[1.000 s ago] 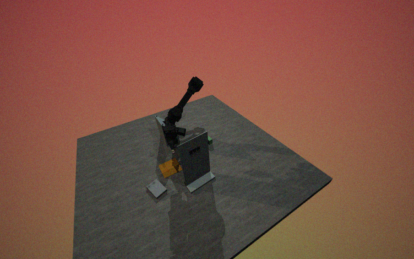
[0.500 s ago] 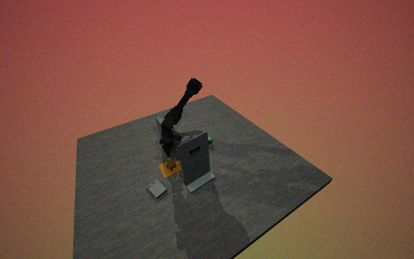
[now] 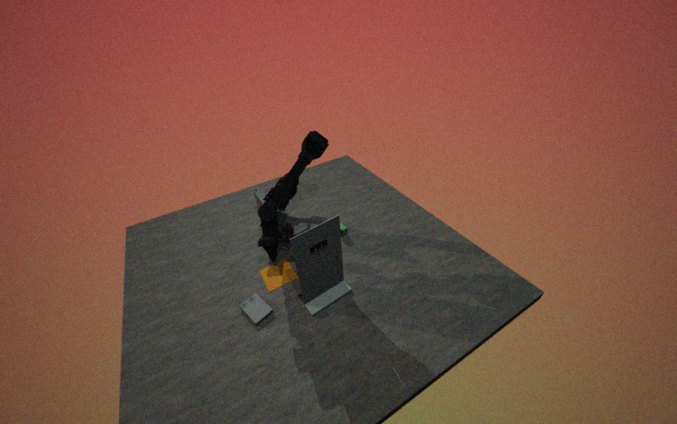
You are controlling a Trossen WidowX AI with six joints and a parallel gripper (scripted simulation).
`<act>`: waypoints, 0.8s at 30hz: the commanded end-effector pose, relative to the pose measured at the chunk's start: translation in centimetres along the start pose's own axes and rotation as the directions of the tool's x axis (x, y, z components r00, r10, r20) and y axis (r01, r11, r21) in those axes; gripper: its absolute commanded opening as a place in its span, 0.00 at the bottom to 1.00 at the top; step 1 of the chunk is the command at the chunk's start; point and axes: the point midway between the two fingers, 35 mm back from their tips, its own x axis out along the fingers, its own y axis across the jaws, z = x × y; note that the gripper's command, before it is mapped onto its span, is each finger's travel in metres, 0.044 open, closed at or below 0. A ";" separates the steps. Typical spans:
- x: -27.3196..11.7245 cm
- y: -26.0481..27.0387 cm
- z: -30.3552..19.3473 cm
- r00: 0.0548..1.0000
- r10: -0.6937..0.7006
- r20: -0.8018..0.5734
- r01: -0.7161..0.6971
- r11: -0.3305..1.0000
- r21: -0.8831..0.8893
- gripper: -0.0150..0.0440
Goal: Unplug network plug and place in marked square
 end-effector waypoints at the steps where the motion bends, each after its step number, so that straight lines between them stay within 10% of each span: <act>1: 0.4 0.1 0.0 1.000 0.010 0.005 -0.010 1.000 -0.003 0.25; 24: 2.5 1.4 -0.1 1.000 0.012 0.003 -0.012 1.000 -0.003 0.25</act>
